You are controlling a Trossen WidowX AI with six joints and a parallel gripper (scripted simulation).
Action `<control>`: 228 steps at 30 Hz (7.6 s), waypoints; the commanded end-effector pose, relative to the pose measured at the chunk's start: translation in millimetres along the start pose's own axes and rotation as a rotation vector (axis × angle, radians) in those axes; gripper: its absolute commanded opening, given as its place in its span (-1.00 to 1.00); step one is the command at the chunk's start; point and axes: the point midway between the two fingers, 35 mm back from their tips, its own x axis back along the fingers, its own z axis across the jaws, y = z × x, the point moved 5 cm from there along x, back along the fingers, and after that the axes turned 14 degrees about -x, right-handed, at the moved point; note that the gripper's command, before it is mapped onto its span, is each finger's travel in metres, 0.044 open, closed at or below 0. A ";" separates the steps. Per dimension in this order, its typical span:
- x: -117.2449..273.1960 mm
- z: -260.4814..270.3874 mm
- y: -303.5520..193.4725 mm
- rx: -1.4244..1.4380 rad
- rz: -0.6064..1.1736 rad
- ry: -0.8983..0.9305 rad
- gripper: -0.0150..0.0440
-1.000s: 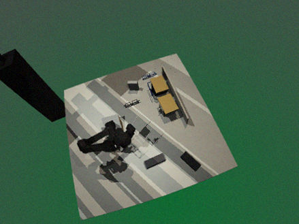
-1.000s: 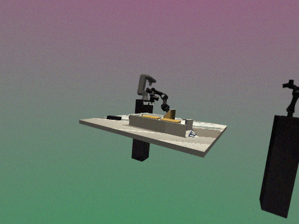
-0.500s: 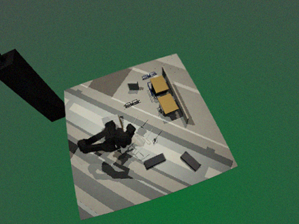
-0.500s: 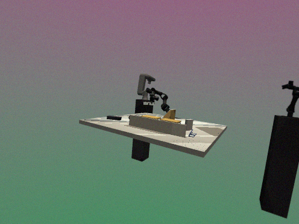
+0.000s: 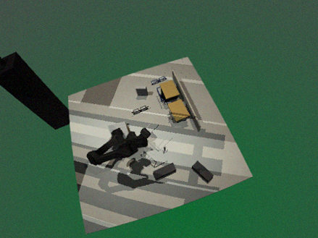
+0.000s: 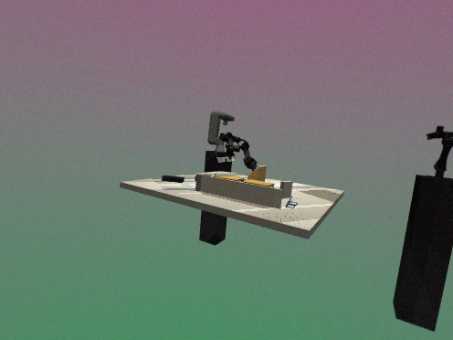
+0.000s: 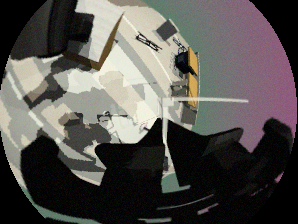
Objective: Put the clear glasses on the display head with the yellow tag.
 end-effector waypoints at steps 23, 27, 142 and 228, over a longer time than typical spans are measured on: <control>-62.1 -56.2 38.6 -0.173 0.016 0.258 -0.49; -72.7 -62.2 47.9 -0.193 0.034 0.295 -0.49; -236.2 -43.8 155.0 -0.333 0.437 0.497 -0.49; -283.6 -126.7 134.8 -0.337 0.430 0.487 -0.49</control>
